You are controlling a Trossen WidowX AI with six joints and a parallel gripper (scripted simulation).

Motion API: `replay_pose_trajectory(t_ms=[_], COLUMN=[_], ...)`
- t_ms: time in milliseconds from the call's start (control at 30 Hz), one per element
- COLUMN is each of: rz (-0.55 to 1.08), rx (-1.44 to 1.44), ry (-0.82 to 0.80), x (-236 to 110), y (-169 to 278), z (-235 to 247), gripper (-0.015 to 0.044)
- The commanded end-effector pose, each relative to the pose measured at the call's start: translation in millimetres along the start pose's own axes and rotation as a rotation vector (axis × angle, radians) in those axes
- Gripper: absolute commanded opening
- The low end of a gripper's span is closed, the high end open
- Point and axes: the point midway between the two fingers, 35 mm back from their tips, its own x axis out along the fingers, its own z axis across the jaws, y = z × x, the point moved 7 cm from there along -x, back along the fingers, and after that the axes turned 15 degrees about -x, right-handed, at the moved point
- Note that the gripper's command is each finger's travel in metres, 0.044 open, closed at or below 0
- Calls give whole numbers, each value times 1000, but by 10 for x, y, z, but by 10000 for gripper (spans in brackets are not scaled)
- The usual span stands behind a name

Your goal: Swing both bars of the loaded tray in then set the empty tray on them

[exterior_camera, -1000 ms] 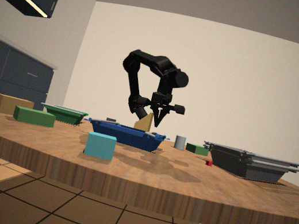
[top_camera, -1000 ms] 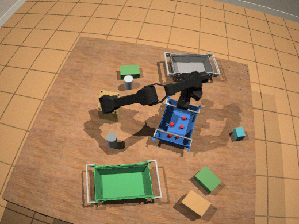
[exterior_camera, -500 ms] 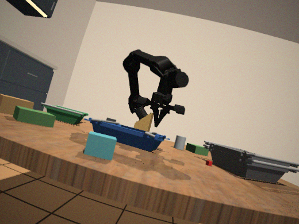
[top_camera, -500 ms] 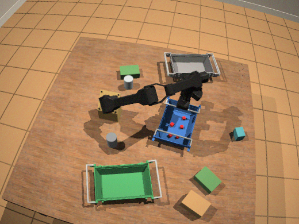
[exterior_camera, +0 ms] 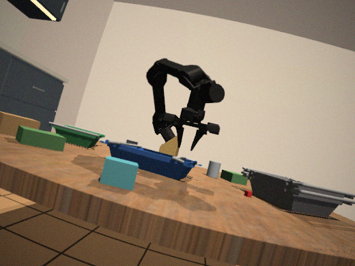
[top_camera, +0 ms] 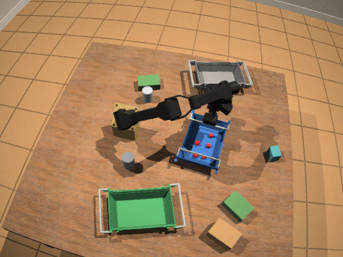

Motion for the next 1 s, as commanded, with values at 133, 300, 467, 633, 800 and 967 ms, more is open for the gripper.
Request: replay_pose_trajectory(t_ms=[133,300,467,633,800,967], rz=[-5,8,39,62,83,91], rx=[4,93,388,754,1192,1632], ry=[-7,-25,-86,-122,-139,-127], x=[-757,-509,-431,-318,-181,-74], y=[20,-20,73,301,759,1369], z=[2,-272,-1097,-1871,-2642,-3219], gripper=[394,440,440,440,440,440])
